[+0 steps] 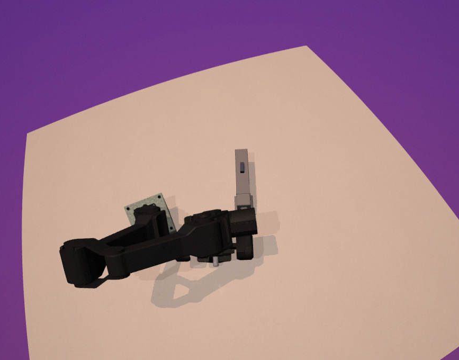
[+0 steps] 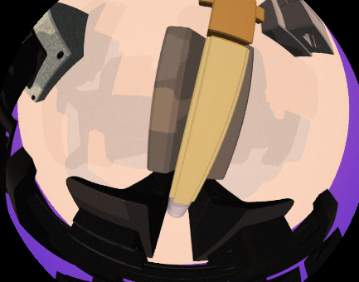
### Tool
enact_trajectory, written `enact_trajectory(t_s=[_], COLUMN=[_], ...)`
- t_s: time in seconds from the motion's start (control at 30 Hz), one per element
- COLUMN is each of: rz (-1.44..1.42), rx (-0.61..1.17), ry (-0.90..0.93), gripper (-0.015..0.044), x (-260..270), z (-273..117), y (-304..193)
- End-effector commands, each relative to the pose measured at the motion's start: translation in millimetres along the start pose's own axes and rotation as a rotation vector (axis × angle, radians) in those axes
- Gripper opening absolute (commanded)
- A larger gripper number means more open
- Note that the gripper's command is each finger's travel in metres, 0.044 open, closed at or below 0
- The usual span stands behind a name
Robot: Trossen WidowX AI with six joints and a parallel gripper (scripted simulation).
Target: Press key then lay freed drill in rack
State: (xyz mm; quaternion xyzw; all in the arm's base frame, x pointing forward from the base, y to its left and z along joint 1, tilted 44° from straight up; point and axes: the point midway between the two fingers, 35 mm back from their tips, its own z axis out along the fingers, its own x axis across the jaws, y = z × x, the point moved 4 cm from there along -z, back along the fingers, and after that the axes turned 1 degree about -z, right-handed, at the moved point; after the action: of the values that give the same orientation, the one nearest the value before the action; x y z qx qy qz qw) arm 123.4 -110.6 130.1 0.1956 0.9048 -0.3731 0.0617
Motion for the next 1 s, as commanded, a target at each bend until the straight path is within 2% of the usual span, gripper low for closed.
enact_trajectory(t_s=[0.0, 0.03, 0.6, 0.87, 0.9, 0.97], rz=[-0.003, -0.003, 0.000, -0.004, -0.009, 0.008], rx=[-0.006, -0.006, 0.000, -0.007, -0.008, -0.004], ry=[-0.002, -0.002, 0.000, -0.001, 0.007, 0.001], gripper=[0.0000, 0.0000, 0.0440, 0.0440, 0.0440, 0.0440], x=[-0.8, -0.8, 0.0, 2.0, 2.9, 0.1], z=[-0.3, -0.3, 0.0, -24.4, -10.9, -11.2], y=[0.3, 0.3, 0.0, 1.2, 1.7, -3.8])
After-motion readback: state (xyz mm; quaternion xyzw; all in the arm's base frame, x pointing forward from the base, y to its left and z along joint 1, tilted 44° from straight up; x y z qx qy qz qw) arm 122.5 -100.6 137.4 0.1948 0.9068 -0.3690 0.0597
